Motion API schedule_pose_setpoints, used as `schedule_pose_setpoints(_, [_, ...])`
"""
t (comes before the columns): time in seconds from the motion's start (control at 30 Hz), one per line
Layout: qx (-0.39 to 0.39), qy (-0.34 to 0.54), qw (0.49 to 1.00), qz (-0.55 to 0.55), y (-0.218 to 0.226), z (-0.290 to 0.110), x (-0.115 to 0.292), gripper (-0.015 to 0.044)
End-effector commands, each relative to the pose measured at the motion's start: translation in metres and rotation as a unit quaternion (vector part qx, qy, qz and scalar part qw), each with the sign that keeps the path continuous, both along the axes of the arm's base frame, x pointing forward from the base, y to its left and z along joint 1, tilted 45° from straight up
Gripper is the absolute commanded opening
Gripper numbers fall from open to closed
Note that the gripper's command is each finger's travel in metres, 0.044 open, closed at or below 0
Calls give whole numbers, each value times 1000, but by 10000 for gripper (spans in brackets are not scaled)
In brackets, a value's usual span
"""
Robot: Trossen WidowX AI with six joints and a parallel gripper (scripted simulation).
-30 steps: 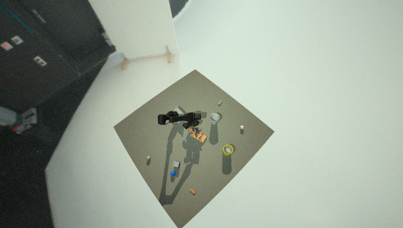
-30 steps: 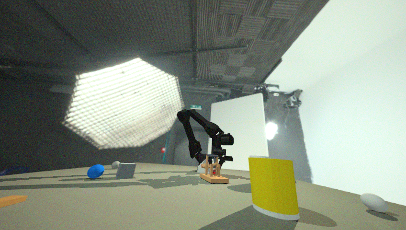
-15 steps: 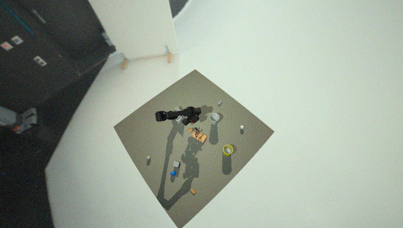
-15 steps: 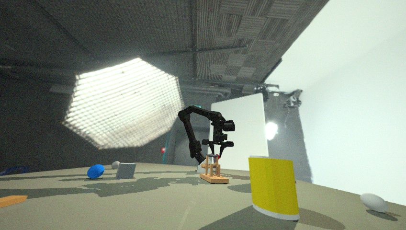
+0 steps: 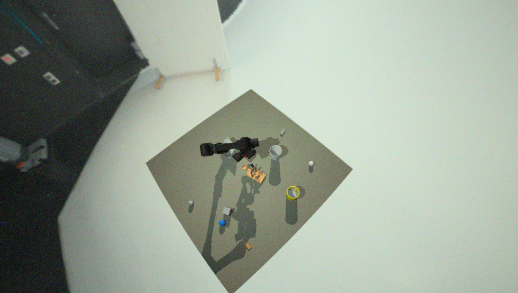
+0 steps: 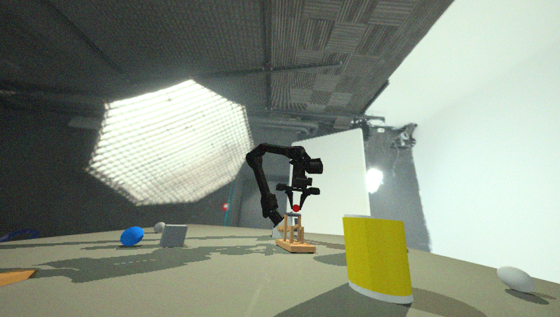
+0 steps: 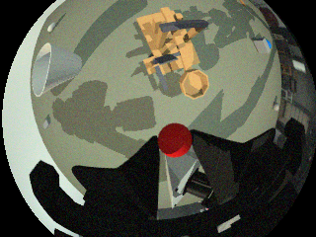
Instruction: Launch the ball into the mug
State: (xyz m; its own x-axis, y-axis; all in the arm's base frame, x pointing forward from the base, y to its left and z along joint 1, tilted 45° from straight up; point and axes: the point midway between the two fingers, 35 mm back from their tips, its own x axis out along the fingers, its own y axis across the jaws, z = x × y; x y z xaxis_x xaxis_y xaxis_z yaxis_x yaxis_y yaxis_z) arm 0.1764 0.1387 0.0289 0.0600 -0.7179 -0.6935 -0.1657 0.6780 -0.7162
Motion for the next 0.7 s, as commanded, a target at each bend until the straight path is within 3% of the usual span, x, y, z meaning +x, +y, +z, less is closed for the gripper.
schedule_pose_setpoints(0.0, [-12, 29, 1000, -1, -7, 3, 13, 0])
schedule_pose_setpoints(0.5, [-41, 163, 986, -16, -48, 13, 55, 0])
schedule_pose_setpoints(0.67, [-41, 169, 985, -16, -52, 12, 57, 0])
